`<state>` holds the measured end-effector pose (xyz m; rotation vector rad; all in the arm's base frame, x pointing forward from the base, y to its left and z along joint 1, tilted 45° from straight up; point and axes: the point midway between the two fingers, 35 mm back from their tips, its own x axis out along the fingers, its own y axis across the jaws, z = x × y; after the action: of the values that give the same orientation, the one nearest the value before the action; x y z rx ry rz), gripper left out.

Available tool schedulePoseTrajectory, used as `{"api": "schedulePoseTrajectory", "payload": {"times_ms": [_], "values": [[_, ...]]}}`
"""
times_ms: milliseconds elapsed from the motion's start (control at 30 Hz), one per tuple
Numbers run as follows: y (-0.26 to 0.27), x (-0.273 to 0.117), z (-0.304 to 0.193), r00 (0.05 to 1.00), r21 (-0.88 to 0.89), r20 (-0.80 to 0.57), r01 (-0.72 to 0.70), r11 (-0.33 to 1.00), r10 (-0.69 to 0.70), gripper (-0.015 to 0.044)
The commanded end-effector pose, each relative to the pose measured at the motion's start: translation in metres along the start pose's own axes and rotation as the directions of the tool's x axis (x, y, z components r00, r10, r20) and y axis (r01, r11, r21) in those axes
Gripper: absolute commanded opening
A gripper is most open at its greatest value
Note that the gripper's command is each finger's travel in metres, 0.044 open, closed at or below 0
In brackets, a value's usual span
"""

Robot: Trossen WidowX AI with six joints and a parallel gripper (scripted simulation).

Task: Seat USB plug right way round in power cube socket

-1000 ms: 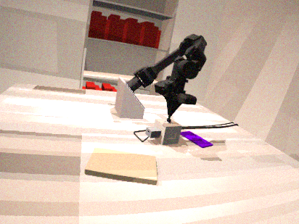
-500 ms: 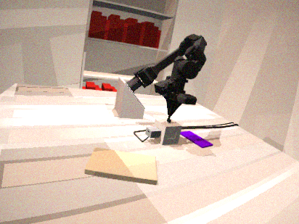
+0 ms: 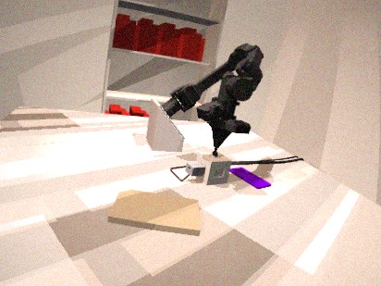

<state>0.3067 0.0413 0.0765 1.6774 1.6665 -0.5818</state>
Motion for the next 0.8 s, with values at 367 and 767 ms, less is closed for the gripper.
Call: {"api": "schedulePoseTrajectory", "payload": {"times_ms": [367,767], "values": [[0.0,0.0,0.0,1.0,0.0,0.0,0.0,1.0,0.0,0.0095],[0.0,0.0,0.0,1.0,0.0,0.0,0.0,1.0,0.0,0.0095]]}}
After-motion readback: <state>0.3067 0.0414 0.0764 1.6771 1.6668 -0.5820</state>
